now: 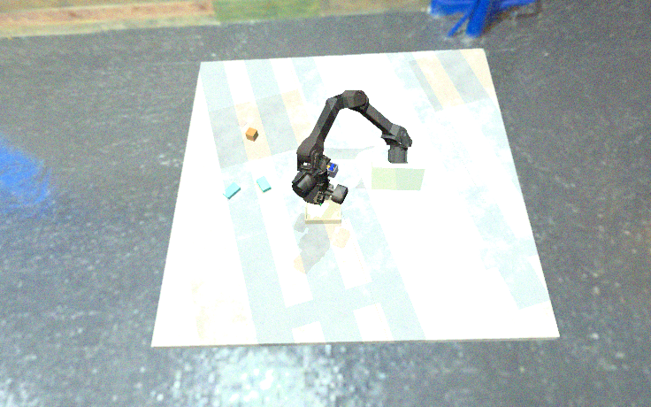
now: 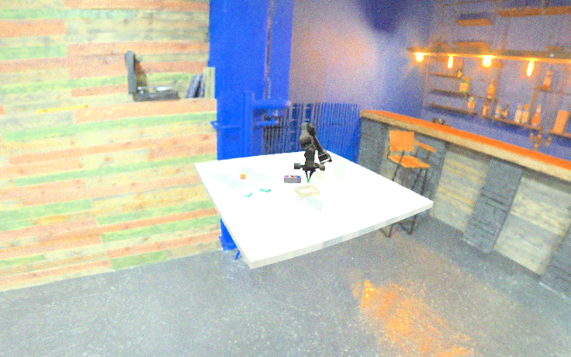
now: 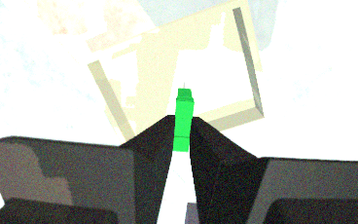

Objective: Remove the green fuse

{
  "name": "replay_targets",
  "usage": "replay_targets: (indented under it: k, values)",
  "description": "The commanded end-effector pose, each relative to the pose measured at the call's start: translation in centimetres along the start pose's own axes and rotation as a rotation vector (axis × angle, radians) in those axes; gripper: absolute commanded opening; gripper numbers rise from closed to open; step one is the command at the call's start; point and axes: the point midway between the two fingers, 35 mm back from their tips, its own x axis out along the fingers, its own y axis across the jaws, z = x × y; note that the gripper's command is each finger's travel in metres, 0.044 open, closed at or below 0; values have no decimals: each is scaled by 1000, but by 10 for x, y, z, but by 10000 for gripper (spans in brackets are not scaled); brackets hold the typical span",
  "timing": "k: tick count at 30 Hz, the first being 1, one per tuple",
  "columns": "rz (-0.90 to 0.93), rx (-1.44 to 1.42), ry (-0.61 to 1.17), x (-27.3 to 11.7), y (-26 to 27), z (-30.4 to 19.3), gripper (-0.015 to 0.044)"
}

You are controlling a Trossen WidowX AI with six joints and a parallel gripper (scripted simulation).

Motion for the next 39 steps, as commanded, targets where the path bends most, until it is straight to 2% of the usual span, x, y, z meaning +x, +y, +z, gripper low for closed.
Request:
replay_targets:
  k: [1, 18, 30, 31, 35, 39]
  values:
    - [1, -7, 7, 9, 1, 0, 0]
    - [0, -6, 8, 32, 1, -1, 0]
    - [5, -1, 5, 29, 1, -1, 315]
    - [5, -1, 5, 27, 1, -1, 330]
    - [1, -6, 7, -6, 1, 0, 330]
    - [1, -7, 7, -8, 1, 0, 330]
